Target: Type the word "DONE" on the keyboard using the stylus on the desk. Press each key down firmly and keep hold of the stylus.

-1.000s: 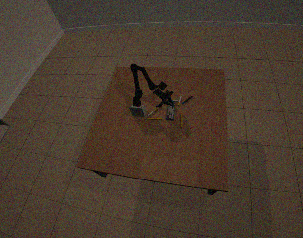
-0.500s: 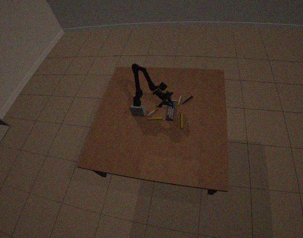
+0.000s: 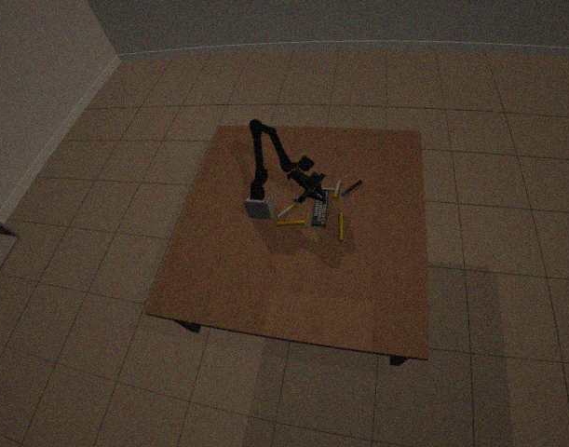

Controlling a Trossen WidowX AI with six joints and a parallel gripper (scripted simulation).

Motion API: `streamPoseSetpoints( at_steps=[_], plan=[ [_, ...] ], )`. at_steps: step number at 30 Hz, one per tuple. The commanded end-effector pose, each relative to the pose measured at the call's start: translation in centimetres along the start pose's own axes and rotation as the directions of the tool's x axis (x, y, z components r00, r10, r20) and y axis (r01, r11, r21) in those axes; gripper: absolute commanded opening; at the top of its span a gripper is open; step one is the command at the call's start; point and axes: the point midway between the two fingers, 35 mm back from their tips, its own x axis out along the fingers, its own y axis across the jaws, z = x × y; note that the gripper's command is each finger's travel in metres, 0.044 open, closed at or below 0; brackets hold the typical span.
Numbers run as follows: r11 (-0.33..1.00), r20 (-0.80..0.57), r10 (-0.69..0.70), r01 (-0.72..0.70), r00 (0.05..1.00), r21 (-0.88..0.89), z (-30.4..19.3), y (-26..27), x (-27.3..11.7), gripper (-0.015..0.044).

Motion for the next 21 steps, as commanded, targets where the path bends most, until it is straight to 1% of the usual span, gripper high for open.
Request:
streamPoseSetpoints(
  at_steps=[1,17,21],
  plan=[
    [1.000,0.003,-0.002,0.002,1.000,0.003,-0.14,-0.05,0.07,0.0081],
    [1.000,0.003,-0.002,0.002,1.000,0.003,-0.32,-0.05,0.16,0.0081],
    [1.000,0.003,-0.003,0.003,1.000,0.003,0.26,-0.03,-0.07,0.0081]
  ],
)
